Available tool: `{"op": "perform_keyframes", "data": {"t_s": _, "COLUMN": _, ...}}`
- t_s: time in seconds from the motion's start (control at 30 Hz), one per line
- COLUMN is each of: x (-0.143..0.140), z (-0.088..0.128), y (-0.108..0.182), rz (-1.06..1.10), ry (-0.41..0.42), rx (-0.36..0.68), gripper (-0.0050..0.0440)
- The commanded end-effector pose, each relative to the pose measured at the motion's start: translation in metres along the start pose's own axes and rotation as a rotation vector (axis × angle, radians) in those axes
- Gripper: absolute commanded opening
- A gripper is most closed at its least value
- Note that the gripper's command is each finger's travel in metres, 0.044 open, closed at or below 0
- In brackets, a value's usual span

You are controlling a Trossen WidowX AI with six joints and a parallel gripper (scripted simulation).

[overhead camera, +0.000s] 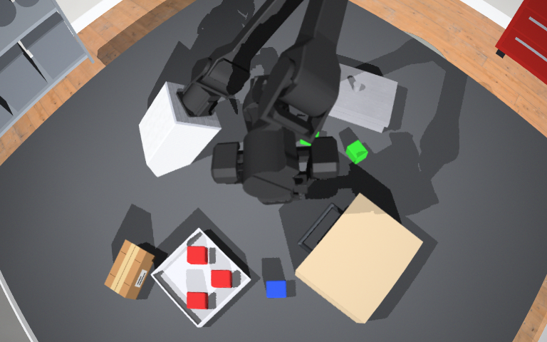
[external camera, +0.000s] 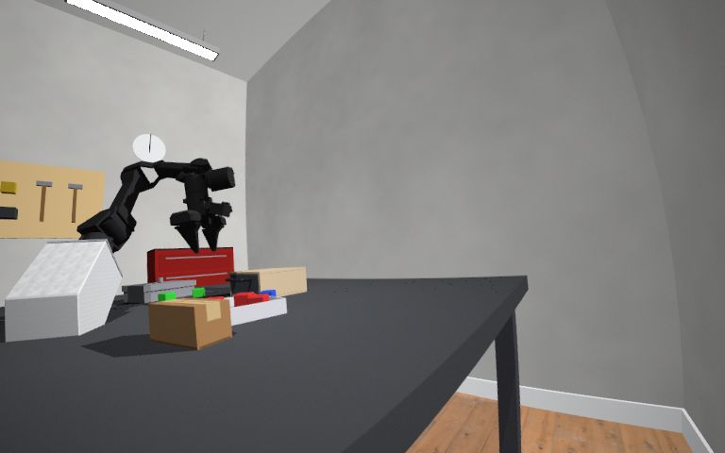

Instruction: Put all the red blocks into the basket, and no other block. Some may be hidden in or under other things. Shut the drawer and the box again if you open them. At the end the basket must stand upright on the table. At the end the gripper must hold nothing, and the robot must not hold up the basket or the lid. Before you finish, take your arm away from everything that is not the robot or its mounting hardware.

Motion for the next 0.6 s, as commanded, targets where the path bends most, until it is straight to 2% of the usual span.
{"op": "perform_keyframes", "data": {"t_s": 0.0, "x": 0.000, "z": 0.007, "y": 0.000, "rz": 0.361, "ry": 0.012, "rx": 0.028, "gripper": 0.0440}}
{"op": "perform_keyframes", "data": {"t_s": 0.03, "x": 0.000, "z": 0.007, "y": 0.000, "rz": 0.361, "ry": 0.012, "rx": 0.028, "gripper": 0.0440}}
{"op": "perform_keyframes", "data": {"t_s": 0.1, "x": -0.001, "z": 0.019, "y": 0.008, "rz": 0.490, "ry": 0.007, "rx": 0.061, "gripper": 0.0440}}
{"op": "perform_keyframes", "data": {"t_s": 0.2, "x": -0.001, "z": 0.019, "y": 0.006, "rz": 0.581, "ry": 0.003, "rx": 0.084, "gripper": 0.0440}}
{"op": "perform_keyframes", "data": {"t_s": 0.27, "x": 0.000, "z": 0.031, "y": 0.015, "rz": 0.710, "ry": -0.016, "rx": 0.114, "gripper": 0.0440}}
{"op": "perform_keyframes", "data": {"t_s": 0.33, "x": 0.000, "z": 0.031, "y": 0.012, "rz": 0.804, "ry": -0.030, "rx": 0.137, "gripper": 0.0440}}
{"op": "perform_keyframes", "data": {"t_s": 0.57, "x": 0.000, "z": 0.031, "y": 0.012, "rz": 0.804, "ry": -0.030, "rx": 0.137, "gripper": 0.0440}}
Point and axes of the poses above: the point midway between the two fingers, 35 mm back from their tips, its own z axis back along the fingers, its own x axis across the jaws, y = z × x, the point moved 10 cm from there along z, back along the fingers, and after that the axes turned 15 degrees about z, right-handed, at the moved point
